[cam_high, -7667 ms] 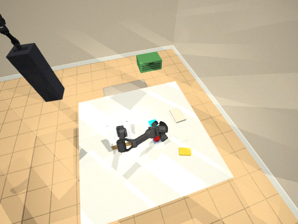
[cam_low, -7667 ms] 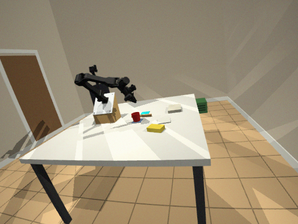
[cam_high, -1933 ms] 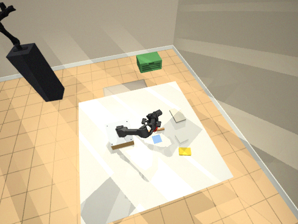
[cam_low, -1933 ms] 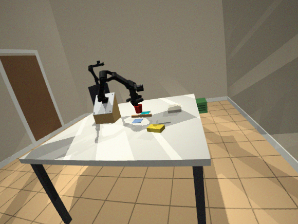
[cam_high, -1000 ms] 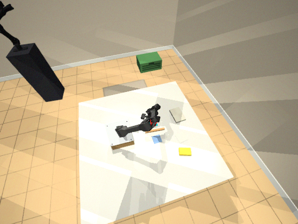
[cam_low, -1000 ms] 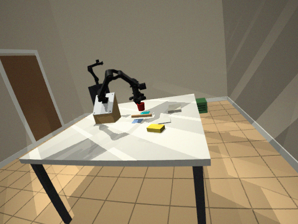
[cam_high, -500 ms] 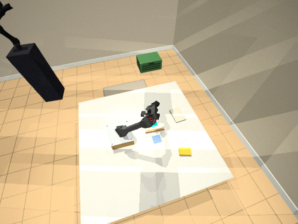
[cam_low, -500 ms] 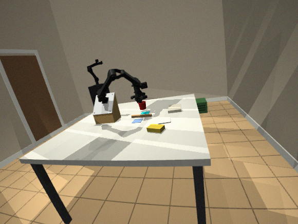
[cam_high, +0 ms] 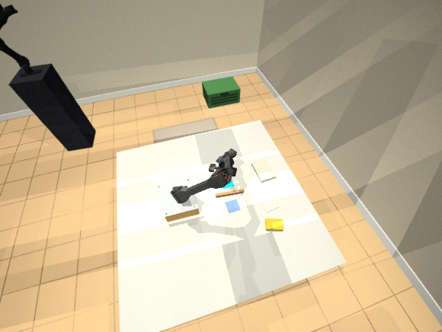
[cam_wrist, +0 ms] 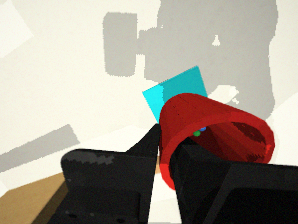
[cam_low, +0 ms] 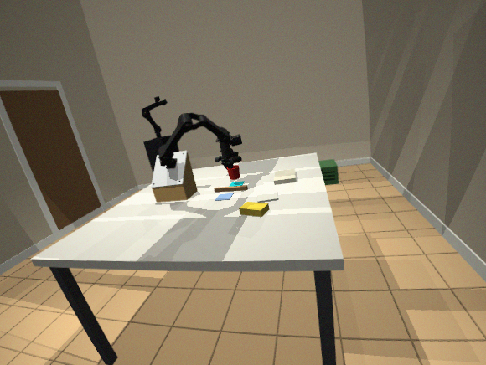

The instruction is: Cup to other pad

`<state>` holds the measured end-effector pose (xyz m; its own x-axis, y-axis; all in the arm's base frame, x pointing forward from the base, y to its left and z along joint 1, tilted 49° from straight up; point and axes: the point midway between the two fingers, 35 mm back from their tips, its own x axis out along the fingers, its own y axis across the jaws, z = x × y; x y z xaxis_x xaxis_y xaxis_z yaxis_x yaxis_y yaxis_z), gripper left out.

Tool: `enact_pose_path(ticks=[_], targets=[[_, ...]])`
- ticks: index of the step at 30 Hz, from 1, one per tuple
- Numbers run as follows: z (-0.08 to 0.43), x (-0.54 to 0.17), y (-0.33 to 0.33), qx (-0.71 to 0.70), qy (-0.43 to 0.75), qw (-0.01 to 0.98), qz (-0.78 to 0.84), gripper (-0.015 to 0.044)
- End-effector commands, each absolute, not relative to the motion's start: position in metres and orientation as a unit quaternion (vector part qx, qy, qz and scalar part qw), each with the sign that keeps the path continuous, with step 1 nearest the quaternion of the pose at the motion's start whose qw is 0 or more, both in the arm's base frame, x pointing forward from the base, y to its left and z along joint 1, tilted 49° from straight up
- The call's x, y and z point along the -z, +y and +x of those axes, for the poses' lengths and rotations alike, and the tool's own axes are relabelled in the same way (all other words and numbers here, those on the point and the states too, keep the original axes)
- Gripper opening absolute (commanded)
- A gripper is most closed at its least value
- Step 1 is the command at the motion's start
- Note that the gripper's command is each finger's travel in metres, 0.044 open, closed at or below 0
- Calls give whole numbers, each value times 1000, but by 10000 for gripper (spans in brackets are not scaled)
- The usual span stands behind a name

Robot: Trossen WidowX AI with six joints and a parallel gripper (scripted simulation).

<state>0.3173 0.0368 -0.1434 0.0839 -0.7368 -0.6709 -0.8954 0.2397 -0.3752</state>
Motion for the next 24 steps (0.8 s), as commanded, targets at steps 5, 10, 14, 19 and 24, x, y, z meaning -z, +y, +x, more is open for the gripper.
enact_pose_path(ticks=[5,10,14,19,24], targets=[[318,154,27,-97,669,411,-611,0],[319,160,20,-97,669,411,-612,0],[319,164,15,-97,669,410,-612,0],[319,168,10,-96,670,410,-612,0],[320,166,12,-95,671,414,-608,0]])
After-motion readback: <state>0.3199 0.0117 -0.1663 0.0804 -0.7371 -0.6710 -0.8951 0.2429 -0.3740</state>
